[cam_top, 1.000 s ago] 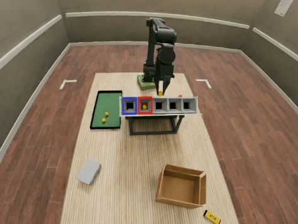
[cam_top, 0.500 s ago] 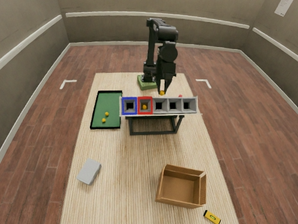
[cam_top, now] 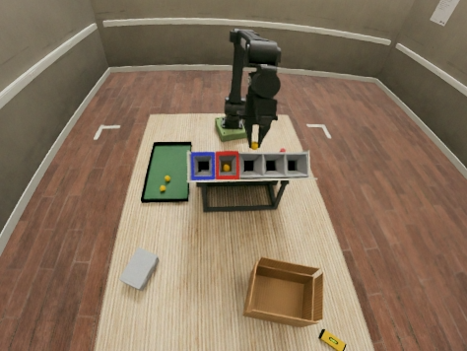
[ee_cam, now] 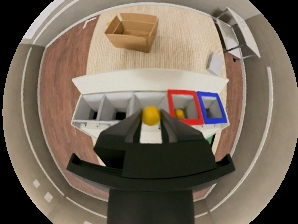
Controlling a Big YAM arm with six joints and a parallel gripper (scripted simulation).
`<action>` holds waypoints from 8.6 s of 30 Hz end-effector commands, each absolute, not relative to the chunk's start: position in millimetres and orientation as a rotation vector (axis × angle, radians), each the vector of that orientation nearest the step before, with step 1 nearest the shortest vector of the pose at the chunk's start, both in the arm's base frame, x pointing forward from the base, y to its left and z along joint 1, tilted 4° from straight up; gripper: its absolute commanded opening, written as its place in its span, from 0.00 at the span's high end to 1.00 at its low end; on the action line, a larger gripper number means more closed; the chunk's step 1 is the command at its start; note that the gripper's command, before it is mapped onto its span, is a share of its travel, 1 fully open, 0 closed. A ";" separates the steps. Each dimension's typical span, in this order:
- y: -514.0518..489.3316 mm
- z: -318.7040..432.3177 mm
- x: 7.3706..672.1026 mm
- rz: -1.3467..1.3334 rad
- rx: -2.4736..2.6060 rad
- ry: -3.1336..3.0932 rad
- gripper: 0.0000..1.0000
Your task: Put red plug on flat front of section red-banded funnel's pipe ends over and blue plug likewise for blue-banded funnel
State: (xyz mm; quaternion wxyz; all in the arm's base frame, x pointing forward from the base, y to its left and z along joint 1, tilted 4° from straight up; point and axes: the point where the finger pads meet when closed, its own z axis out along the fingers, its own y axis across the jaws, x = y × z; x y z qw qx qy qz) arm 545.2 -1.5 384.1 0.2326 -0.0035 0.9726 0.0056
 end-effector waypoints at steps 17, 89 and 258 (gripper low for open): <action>-1.7 365.6 545.1 0.015 -0.007 2.676 0.41; -1.2 370.3 544.3 0.018 -0.008 2.663 0.41; 0.9 268.5 263.6 0.027 -0.010 3.042 0.41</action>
